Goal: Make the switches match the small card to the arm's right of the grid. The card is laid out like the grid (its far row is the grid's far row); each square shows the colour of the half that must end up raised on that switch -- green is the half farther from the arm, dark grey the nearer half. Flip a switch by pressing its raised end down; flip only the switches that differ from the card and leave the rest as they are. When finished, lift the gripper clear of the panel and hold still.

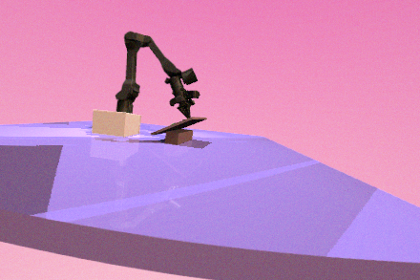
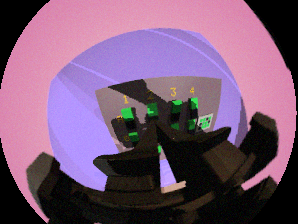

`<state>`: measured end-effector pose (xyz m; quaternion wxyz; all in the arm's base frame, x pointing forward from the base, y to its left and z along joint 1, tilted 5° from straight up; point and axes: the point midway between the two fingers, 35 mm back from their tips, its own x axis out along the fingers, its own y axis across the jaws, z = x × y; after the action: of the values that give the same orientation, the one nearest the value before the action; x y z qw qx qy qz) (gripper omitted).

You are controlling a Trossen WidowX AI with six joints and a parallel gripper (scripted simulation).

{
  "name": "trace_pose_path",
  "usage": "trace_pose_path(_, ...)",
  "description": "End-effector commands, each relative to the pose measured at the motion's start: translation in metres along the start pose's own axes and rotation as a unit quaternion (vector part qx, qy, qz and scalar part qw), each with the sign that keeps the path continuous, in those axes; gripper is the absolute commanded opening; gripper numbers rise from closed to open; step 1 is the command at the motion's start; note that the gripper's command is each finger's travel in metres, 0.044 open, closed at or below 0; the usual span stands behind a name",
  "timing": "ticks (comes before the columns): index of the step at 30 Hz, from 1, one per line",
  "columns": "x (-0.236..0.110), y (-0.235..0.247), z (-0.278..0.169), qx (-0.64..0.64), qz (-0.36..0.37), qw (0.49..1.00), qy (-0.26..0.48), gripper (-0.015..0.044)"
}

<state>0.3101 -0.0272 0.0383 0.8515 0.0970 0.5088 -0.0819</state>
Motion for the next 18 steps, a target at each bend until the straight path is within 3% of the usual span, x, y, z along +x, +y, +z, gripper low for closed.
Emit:
trace_pose_path(1,0.0009,-0.0006,0.0001,0.002,-0.002,1.0,-0.001,0.0)
trace_pose_path(18,0.0032,-0.0006,0.0,0.002,-0.002,1.0,-0.001,0.0)
